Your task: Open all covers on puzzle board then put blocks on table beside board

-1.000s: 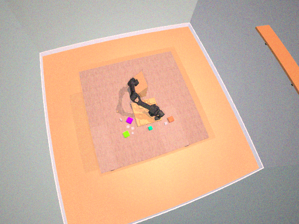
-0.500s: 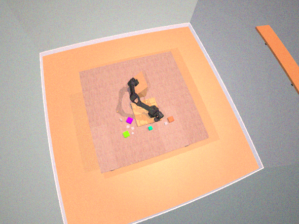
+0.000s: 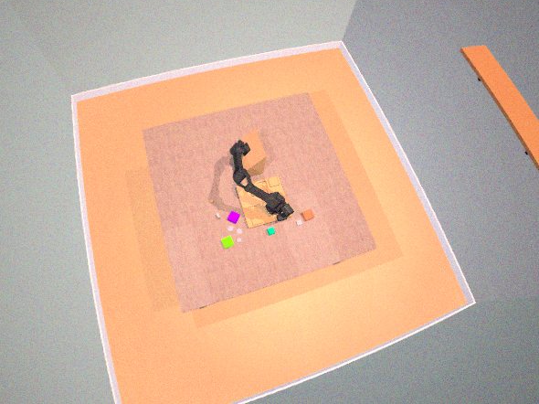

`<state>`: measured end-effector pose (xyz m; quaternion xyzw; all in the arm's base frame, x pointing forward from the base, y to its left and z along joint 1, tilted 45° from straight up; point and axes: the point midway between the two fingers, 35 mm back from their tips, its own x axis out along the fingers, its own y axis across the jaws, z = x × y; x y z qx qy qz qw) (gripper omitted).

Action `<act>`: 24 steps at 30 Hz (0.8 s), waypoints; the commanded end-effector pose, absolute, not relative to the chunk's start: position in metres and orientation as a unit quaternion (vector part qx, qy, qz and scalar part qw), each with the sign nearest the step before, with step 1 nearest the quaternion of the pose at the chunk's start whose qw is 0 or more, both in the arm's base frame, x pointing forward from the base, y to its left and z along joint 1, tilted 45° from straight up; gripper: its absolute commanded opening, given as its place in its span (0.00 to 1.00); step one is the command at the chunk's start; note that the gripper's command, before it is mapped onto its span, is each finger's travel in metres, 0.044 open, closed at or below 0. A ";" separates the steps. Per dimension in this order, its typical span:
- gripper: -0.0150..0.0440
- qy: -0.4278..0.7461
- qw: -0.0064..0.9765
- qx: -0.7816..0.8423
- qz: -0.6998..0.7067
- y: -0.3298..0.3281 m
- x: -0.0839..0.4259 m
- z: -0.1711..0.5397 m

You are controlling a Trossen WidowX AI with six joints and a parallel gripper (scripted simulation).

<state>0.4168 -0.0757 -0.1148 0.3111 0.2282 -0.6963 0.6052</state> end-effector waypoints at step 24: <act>0.25 0.226 0.605 0.310 -0.697 -0.074 0.425 -0.092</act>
